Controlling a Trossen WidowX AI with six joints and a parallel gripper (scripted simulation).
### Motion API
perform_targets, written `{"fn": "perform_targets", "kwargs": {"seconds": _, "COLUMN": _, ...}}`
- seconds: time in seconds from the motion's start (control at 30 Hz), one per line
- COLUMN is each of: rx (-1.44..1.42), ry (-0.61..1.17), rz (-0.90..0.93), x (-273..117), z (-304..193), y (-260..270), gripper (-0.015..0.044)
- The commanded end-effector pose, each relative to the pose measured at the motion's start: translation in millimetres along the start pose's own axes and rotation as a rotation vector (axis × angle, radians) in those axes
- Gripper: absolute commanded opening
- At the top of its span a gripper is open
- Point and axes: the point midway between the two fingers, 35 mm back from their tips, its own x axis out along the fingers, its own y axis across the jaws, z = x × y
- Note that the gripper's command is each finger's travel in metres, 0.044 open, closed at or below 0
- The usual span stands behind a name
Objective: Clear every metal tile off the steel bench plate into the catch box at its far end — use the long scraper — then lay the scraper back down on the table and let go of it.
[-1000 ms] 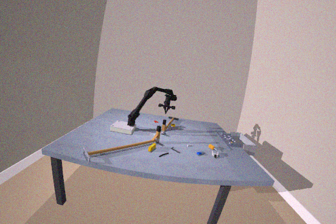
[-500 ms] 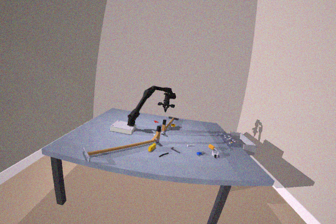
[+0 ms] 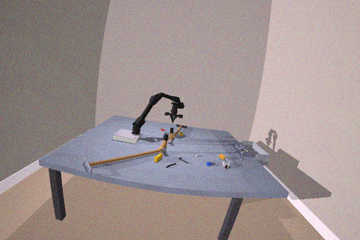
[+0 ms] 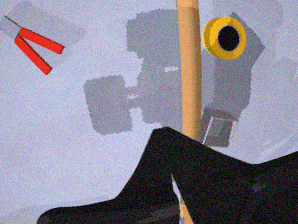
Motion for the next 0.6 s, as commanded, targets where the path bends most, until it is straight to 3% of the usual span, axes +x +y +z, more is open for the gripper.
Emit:
{"fn": "perform_targets", "kwargs": {"seconds": 0.0, "rx": 0.009, "ry": 0.005, "rz": 0.003, "x": 11, "z": 0, "y": 0, "gripper": 0.0}}
{"fn": "perform_targets", "kwargs": {"seconds": 0.57, "rx": 0.021, "ry": 0.005, "rz": 0.002, "x": 50, "z": 0, "y": -1, "gripper": 0.0}}
